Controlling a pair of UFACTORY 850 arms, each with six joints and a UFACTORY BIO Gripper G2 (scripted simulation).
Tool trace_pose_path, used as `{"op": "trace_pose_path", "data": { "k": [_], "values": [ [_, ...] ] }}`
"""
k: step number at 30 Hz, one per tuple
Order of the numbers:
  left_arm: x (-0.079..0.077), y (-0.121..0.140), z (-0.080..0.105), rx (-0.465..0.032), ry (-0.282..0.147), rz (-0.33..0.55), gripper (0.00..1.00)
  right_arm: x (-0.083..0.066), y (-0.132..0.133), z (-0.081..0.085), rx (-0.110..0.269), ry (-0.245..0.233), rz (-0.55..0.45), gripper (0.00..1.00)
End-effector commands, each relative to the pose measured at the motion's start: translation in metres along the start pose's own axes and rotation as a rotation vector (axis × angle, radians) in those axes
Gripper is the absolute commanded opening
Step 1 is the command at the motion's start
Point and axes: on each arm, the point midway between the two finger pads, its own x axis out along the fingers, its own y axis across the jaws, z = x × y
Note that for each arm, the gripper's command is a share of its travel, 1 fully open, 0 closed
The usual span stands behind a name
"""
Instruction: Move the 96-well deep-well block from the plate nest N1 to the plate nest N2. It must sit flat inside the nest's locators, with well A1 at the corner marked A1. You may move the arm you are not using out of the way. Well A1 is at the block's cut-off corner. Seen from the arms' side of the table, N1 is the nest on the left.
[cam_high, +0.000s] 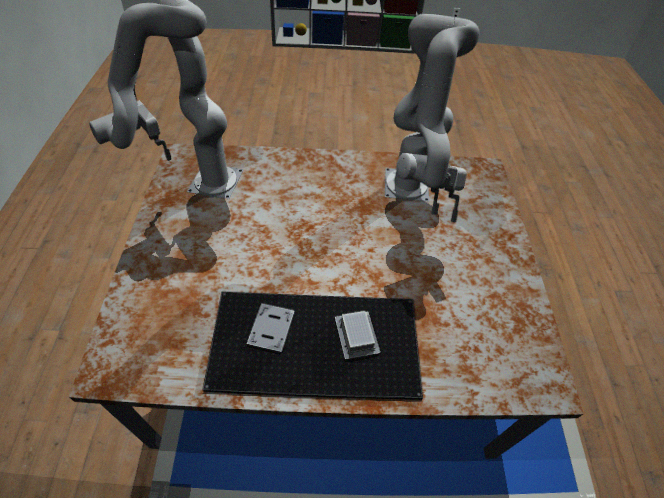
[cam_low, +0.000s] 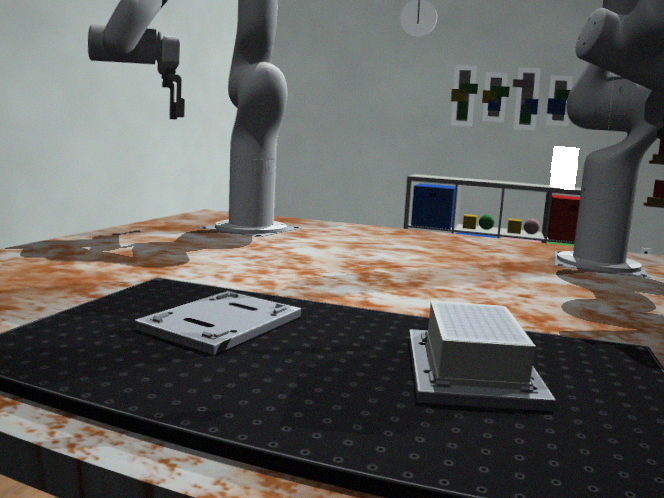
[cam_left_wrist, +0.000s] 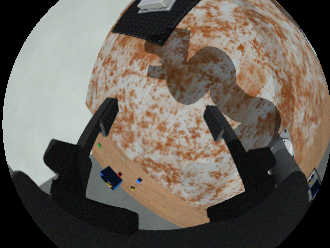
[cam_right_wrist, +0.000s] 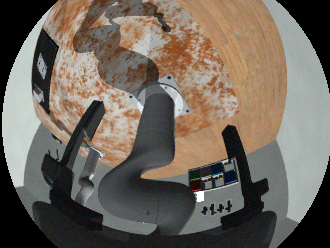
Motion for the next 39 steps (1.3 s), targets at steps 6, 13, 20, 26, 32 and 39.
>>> {"op": "trace_pose_path", "data": {
  "k": [6,13,20,26,32,39],
  "values": [
    [0.021,0.001,0.022,-0.166,-0.099,0.018,0.37,0.000,0.000,0.000,0.000,-0.001,0.000,1.00],
    [0.041,0.008,0.046,-0.309,-0.196,0.049,0.37,0.000,0.000,0.000,0.000,-0.001,0.000,1.00],
    [0.056,0.017,0.066,-0.404,-0.265,0.080,0.37,0.000,0.000,0.000,0.000,-0.001,0.000,1.00],
    [0.065,0.027,0.081,-0.495,-0.337,0.116,0.37,0.000,0.000,0.000,0.000,-0.001,0.000,1.00],
    [0.077,0.040,0.099,-0.581,-0.409,0.160,0.37,0.000,0.000,0.000,0.000,-0.001,0.000,1.00],
    [0.085,0.054,0.113,-0.650,-0.469,0.201,0.37,0.000,0.000,0.000,0.000,-0.001,0.000,1.00]
  ]
}}
